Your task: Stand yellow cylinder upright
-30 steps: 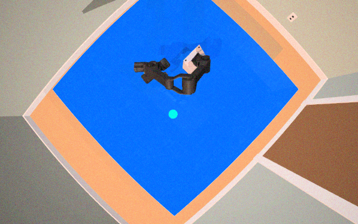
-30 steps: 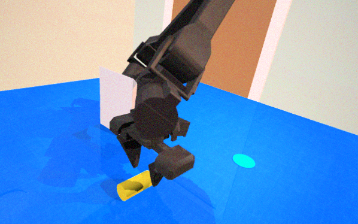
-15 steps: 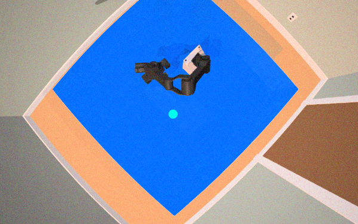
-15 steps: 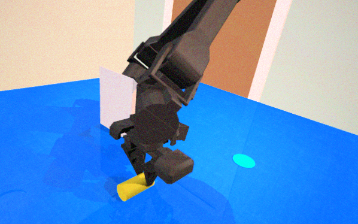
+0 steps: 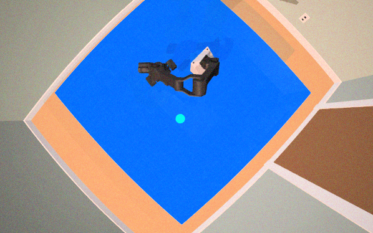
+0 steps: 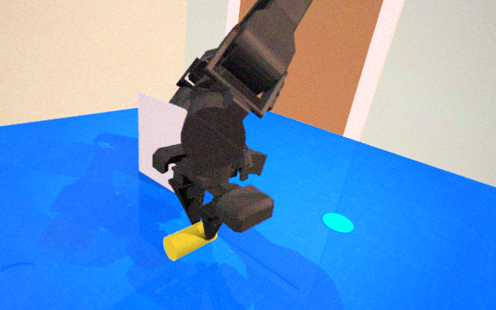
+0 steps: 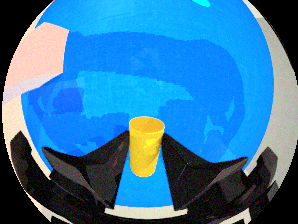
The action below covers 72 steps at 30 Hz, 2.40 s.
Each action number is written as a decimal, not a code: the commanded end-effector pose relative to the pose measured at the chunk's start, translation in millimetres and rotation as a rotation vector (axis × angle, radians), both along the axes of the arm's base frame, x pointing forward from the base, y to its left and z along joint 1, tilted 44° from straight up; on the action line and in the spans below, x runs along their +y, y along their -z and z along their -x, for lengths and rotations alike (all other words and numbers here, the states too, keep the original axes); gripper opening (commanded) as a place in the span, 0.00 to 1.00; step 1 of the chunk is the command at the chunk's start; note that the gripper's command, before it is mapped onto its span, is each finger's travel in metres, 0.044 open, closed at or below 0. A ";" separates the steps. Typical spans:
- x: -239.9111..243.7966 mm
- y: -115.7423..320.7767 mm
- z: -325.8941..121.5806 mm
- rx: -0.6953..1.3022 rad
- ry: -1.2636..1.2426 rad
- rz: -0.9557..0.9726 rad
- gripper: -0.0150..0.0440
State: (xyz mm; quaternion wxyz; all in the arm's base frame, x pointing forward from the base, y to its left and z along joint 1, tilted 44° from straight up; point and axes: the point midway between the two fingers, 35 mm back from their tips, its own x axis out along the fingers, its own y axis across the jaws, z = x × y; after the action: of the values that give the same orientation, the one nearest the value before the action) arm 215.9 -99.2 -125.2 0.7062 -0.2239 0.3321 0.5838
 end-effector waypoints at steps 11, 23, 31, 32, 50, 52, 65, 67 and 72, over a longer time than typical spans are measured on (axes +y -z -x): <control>-31.0 -31.5 3.8 -0.002 -0.004 0.007 0.43; -49.2 -55.8 10.1 0.000 -0.003 0.004 0.43; -45.4 -66.8 -4.9 0.091 0.094 0.004 0.43; -44.8 -68.4 -6.9 0.104 0.108 0.003 0.43; -28.7 -97.9 -42.1 0.317 0.350 -0.008 0.43; -26.4 -101.3 -45.8 0.340 0.377 -0.010 0.43; -9.0 -124.7 -68.5 0.489 0.552 -0.027 0.43; -5.9 -128.5 -71.7 0.512 0.579 -0.031 0.43; 2.1 -137.9 -79.5 0.569 0.645 -0.040 0.43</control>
State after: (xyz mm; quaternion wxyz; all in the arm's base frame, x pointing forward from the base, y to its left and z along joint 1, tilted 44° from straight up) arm 289.2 -101.7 6.0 0.7375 0.0571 0.5470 0.3919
